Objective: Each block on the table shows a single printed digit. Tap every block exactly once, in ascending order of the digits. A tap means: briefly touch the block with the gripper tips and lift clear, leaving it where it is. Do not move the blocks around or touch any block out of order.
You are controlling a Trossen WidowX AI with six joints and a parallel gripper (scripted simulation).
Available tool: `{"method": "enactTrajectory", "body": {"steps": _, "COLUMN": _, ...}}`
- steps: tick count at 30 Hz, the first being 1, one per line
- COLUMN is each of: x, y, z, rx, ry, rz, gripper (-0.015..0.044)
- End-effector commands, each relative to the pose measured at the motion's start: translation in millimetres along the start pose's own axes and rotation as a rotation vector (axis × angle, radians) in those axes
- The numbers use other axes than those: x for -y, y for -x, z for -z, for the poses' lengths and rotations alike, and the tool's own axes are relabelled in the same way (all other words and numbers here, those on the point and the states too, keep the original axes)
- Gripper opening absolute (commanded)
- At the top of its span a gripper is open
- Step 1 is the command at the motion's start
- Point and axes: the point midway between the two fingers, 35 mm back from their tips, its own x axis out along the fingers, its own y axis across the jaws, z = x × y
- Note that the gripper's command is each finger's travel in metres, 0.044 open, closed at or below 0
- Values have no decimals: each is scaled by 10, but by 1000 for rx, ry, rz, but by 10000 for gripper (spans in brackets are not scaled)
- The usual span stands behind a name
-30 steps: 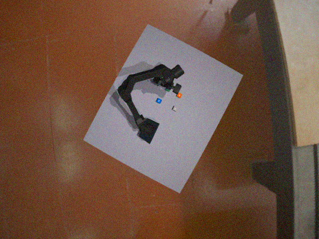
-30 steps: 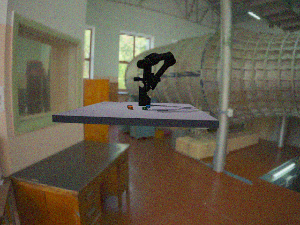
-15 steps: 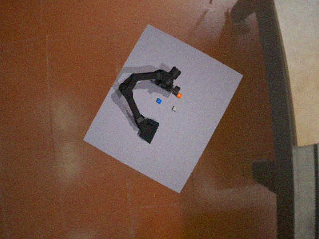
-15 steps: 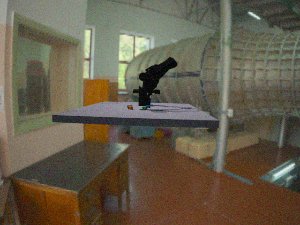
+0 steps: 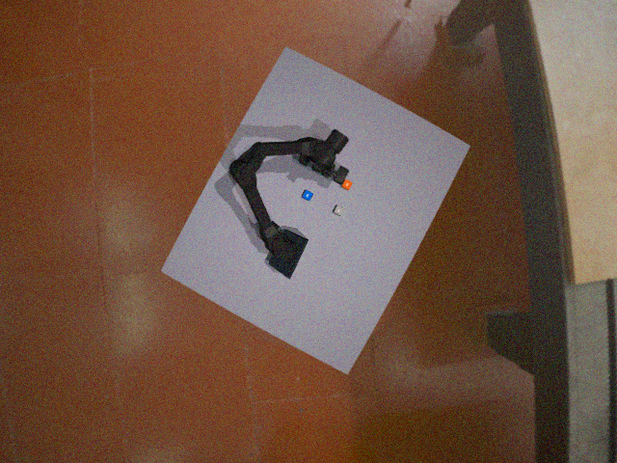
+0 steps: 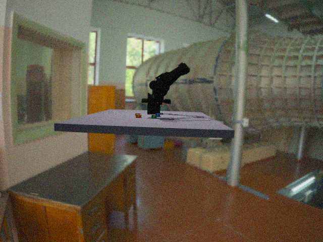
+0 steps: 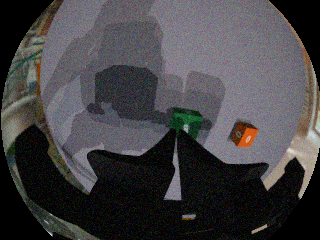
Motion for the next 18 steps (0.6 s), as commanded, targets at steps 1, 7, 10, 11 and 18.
{"method": "enactTrajectory", "body": {"steps": 1, "x": 2, "y": -56, "z": 9, "rx": 0, "ry": -6, "rz": -5, "gripper": 20}}
{"method": "enactTrajectory", "body": {"steps": 7, "x": 0, "y": -110, "z": 12, "rx": 0, "ry": -6, "rz": -6, "gripper": 20}}
{"method": "enactTrajectory", "body": {"steps": 10, "x": 1, "y": -68, "z": 6, "rx": 1, "ry": -4, "rz": -3, "gripper": 20}}
{"method": "enactTrajectory", "body": {"steps": 11, "x": 3, "y": -1, "z": 5, "rx": 1, "ry": -5, "rz": -3, "gripper": 20}}
{"method": "enactTrajectory", "body": {"steps": 18, "x": -86, "y": 242, "z": 32, "rx": 0, "ry": -6, "rz": -4, "gripper": 72}}
